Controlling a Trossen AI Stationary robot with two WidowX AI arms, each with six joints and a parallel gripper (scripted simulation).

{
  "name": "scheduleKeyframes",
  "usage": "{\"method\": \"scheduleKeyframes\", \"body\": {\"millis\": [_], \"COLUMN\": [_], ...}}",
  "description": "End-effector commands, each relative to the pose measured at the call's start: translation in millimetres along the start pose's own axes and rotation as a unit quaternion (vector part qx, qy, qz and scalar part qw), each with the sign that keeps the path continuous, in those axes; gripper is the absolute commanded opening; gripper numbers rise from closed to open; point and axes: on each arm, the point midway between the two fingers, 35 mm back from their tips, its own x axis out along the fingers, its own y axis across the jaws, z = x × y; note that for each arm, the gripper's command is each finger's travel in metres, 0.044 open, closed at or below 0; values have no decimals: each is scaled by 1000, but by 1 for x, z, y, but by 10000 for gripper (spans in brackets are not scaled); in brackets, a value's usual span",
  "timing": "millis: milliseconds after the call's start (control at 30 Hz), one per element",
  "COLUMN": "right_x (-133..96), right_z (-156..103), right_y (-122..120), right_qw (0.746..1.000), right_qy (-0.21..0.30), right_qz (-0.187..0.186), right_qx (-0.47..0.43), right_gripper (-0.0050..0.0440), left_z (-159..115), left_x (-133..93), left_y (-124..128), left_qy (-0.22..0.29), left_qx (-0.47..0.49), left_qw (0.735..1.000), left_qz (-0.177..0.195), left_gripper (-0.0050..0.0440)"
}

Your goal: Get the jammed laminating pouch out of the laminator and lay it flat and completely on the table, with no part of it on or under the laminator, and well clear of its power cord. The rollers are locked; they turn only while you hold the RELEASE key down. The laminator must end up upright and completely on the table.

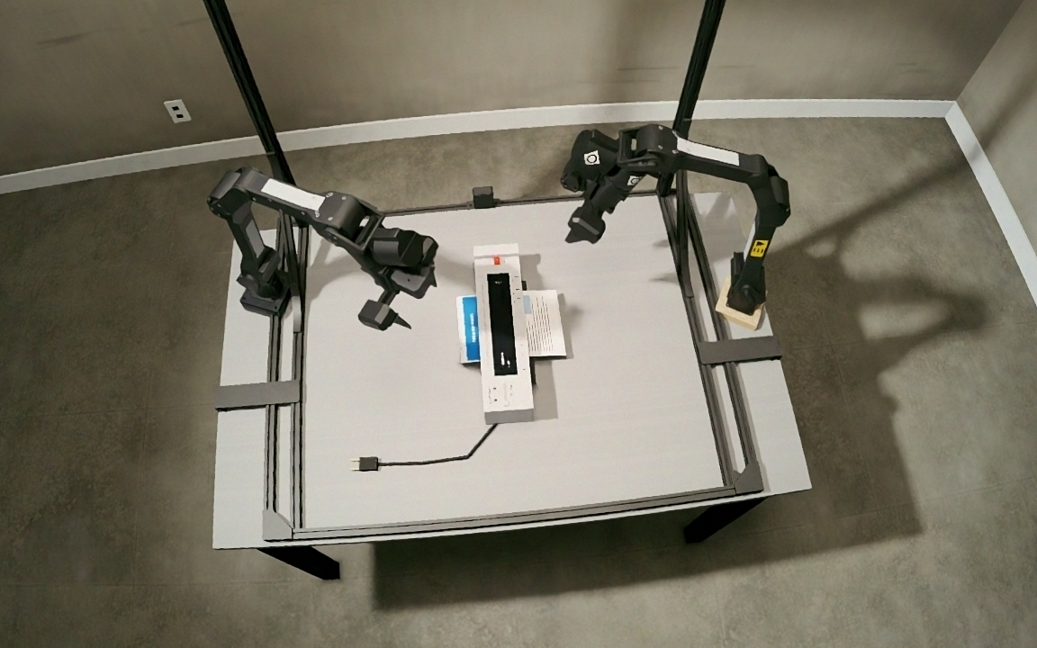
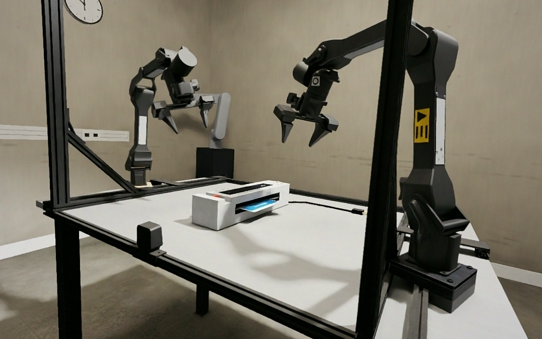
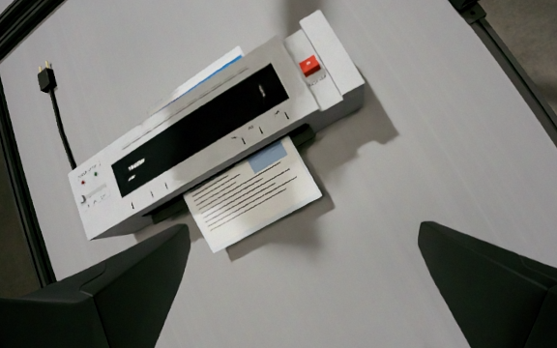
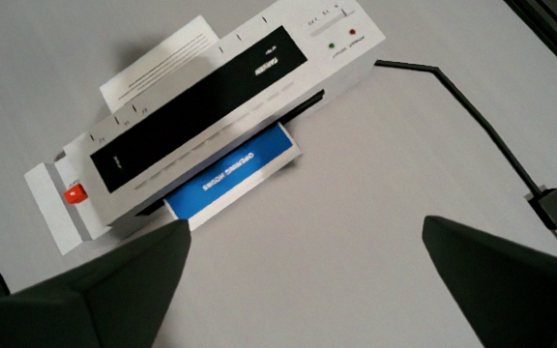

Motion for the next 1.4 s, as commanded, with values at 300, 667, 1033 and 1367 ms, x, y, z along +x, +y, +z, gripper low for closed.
{"method": "scheduleKeyframes", "body": {"millis": [300, 667, 1033, 1367], "right_x": [11, 7, 7, 9], "right_z": [-65, -74, -74, -76], "right_y": [-54, -61, -61, -63], "right_qw": [981, 976, 976, 975], "right_qy": [171, 193, 193, 197], "right_qz": [-24, -20, -20, -20], "right_qx": [-92, -99, -99, -99], "right_gripper": [440, 440, 440, 440], "left_z": [-94, -121, -148, -119], "left_x": [31, 34, 40, 83], "left_y": [54, 65, 70, 63], "left_qy": [134, 165, 191, 46], "left_qx": [10, 3, 2, 227], "left_qw": [989, 983, 974, 973], "left_qz": [-62, -80, -122, -27], "left_gripper": [440, 440, 440, 268]}}
